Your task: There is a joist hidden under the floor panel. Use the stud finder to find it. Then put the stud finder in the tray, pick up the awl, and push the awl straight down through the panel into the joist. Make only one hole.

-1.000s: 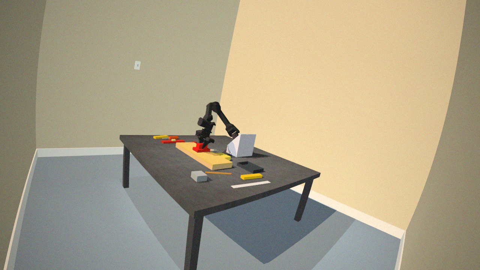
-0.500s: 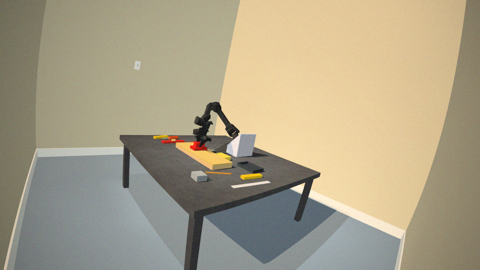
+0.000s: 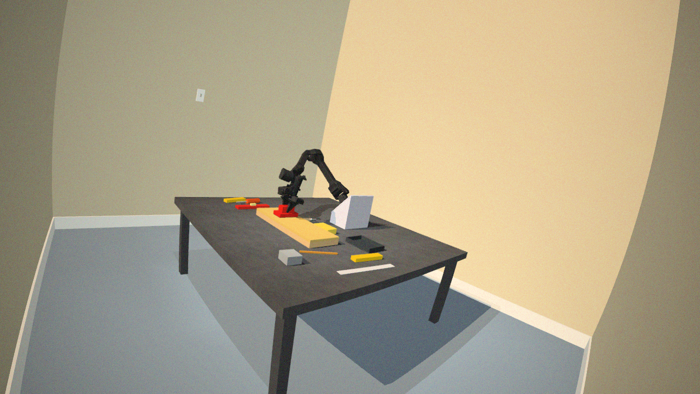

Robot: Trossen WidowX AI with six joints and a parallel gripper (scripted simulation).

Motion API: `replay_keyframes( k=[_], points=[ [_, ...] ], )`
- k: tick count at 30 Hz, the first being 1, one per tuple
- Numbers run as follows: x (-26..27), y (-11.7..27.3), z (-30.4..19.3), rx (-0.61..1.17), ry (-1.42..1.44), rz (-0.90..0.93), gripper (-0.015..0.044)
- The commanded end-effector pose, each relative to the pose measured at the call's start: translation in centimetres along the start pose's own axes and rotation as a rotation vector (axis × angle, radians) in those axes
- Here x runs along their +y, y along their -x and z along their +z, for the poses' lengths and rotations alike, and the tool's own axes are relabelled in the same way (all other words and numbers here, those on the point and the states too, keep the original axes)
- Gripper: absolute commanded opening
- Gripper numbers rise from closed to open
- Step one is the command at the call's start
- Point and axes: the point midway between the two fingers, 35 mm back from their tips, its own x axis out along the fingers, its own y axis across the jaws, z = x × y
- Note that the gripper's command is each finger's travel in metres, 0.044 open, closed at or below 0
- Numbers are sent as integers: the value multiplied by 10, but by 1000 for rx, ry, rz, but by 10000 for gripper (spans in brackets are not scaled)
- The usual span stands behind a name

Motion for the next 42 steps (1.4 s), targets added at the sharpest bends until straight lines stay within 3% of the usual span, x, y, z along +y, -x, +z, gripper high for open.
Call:
replay_keyframes(
  k=[1, 33, 42],
  points=[
    [-11, 0, 0, 1, 0, -2, 0],
    [-98, 1, 0, 1, 0, -6, 0],
    [-95, 0, 0, 0, -1, -5, 0]
  ],
)
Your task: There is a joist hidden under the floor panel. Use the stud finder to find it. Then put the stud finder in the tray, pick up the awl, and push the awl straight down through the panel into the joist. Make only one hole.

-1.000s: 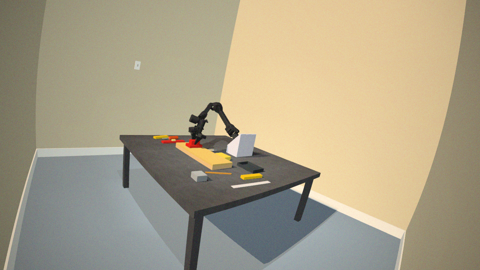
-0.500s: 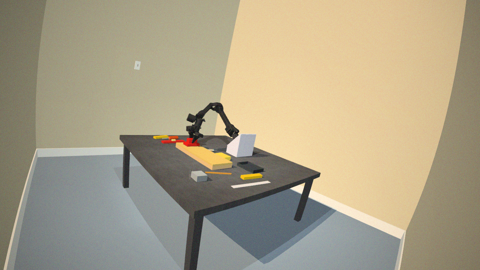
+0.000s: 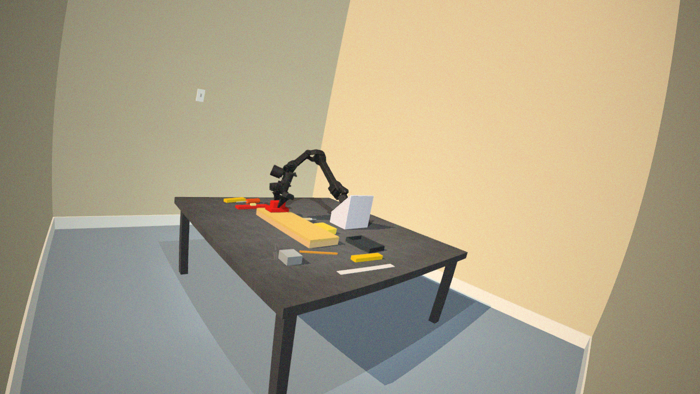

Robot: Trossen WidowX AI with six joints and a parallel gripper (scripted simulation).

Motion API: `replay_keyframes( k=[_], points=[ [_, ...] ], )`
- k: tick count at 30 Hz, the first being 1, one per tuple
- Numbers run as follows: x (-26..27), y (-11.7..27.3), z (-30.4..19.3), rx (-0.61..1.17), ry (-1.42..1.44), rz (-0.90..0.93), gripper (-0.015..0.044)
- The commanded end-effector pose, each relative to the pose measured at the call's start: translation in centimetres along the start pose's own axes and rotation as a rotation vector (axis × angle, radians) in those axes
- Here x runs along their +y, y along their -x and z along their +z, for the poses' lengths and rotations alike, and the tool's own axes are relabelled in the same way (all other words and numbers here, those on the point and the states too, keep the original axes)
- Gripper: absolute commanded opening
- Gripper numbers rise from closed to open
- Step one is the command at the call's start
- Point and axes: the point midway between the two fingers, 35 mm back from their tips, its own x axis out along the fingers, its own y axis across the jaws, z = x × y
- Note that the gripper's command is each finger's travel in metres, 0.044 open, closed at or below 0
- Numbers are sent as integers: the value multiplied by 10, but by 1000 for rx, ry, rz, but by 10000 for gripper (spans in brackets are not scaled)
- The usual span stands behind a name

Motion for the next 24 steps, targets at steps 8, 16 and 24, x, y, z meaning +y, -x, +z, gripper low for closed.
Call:
replay_keyframes(
  k=[8, 16, 24],
  points=[
    [1, 17, 8, 2, 0, 5, 0],
    [-1, 63, 22, 3, 0, 7, 0],
    [-3, 96, 27, 2, 2, 4, 0]
  ],
)
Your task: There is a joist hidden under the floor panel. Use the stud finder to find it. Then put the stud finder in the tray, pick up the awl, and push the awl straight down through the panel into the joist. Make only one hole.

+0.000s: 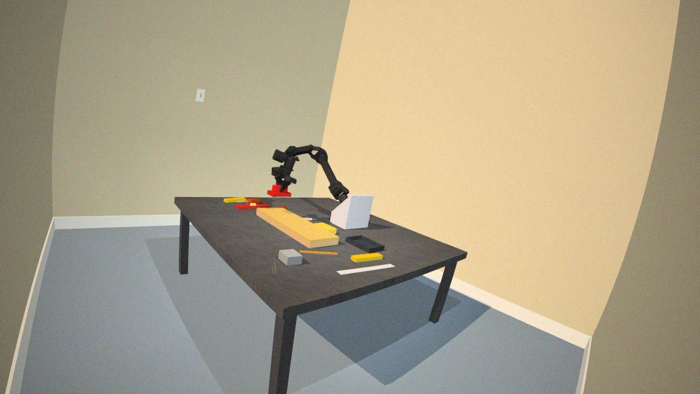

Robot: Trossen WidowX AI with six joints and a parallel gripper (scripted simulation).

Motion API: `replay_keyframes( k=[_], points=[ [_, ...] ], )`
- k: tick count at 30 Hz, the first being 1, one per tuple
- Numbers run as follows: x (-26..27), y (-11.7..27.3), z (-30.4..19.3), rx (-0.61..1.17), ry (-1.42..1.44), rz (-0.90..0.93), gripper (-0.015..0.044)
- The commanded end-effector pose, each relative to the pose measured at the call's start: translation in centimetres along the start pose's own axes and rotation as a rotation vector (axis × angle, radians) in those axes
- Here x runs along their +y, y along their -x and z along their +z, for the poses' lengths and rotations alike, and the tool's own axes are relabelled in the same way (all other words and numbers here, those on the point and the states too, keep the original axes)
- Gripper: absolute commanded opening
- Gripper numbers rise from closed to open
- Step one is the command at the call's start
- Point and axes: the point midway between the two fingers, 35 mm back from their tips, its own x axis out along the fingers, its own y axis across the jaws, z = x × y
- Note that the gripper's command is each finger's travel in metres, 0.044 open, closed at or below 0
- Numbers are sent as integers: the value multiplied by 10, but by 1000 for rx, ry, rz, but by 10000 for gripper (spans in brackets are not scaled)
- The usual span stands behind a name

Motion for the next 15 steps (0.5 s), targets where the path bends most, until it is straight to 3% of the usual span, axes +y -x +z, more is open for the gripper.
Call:
replay_keyframes(
  k=[1, 15],
  points=[
    [-1, 9, 3, -8, -4, -5, 0],
    [121, 16, 34, -61, 288, 154, 0]
  ],
)
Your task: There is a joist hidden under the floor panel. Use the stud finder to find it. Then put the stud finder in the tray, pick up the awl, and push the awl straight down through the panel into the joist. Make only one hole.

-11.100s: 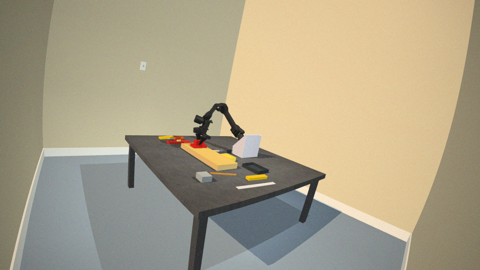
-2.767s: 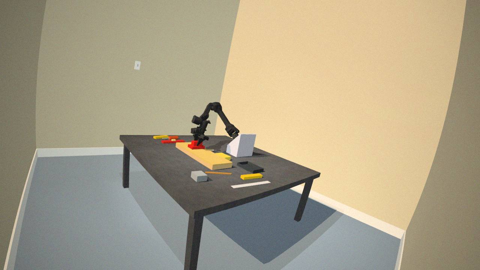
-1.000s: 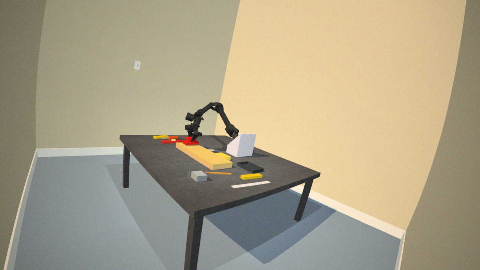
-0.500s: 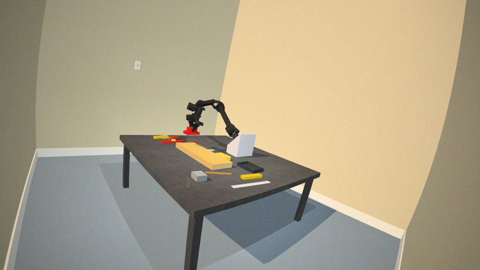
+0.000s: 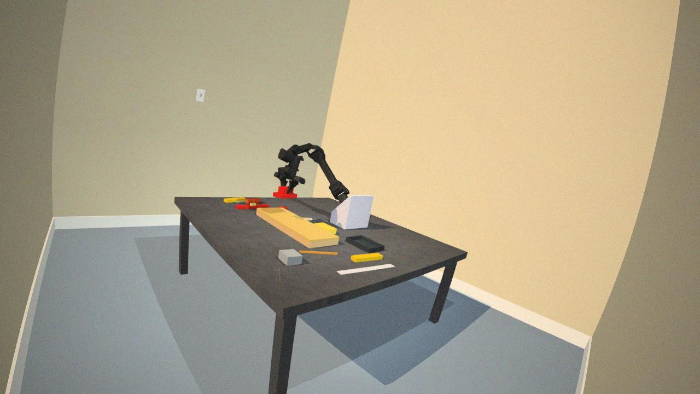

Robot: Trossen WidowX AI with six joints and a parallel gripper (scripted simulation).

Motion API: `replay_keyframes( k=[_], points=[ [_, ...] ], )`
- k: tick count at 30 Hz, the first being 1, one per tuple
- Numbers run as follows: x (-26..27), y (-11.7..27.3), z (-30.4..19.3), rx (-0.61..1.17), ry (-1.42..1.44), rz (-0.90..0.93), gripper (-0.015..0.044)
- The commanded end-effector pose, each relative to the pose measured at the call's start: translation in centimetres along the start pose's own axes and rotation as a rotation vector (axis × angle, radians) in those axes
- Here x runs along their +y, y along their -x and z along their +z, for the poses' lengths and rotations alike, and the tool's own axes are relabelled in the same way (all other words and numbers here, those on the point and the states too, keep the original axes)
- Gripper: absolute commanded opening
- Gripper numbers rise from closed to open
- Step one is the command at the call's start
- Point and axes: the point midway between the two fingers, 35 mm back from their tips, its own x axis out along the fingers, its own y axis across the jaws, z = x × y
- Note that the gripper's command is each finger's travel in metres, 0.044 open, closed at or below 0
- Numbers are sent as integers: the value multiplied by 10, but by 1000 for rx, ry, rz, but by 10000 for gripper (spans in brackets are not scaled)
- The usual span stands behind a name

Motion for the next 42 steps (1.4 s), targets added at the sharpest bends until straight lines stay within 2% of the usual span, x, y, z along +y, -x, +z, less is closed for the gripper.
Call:
replay_keyframes(
  k=[1, 11, 21, 31, 42],
  points=[
    [35, 4, 16, -31, 86, 45, 0],
    [137, 4, 34, -54, 329, 151, 0],
    [239, 6, 24, -59, 573, 237, 0],
    [333, 6, -10, -45, 814, 302, 0],
    [420, -2, -72, -7, 1072, 347, 0]
  ],
)
